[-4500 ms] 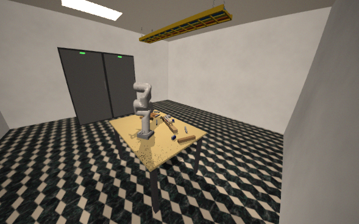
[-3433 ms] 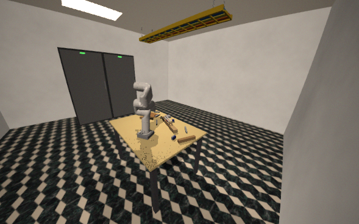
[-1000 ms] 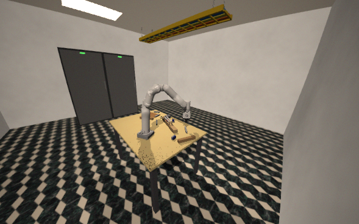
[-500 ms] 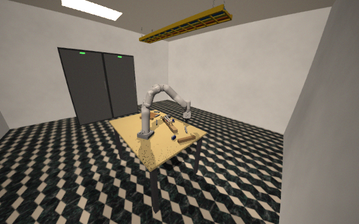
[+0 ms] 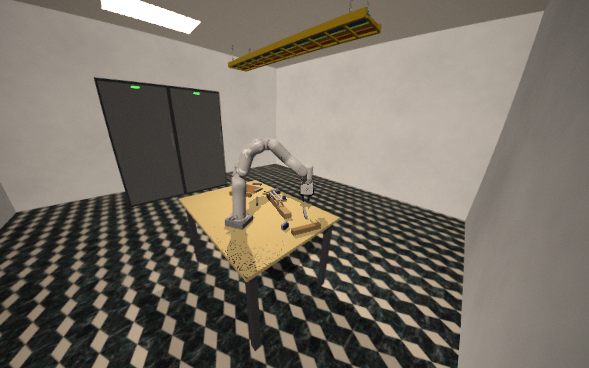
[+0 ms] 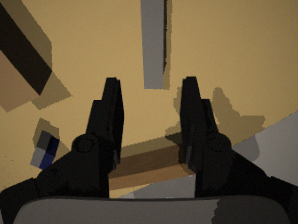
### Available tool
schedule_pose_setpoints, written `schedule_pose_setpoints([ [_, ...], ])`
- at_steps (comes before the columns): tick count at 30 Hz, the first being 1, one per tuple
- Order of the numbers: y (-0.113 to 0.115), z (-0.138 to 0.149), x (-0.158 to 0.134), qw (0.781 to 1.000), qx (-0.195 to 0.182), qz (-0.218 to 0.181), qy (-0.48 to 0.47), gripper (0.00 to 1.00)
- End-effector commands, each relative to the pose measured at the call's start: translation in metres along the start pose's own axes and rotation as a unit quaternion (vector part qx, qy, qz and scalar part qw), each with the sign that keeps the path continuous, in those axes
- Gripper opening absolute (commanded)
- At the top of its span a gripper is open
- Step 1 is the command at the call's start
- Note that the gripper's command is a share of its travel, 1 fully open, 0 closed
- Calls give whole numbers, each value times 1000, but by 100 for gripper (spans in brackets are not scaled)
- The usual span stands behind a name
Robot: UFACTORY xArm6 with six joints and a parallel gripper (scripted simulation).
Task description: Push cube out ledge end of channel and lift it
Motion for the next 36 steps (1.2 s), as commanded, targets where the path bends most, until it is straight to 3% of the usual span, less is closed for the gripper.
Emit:
schedule_pose_setpoints([
  [1, 2, 1, 0, 1000, -2, 0, 0, 38],
  [24, 0, 1, 0, 1000, -2, 0, 0, 38],
  [36, -53, 2, 0, 1000, -2, 0, 0, 38],
])
Point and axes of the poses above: the point where the finger pads meet when closed, its own y axis back along the fingers, its own z axis across the jaws, x = y × z, the point moved 9 cm from there along y, back along the fingers, and after that the axes turned 11 degrees about y, right-handed, at the moved point
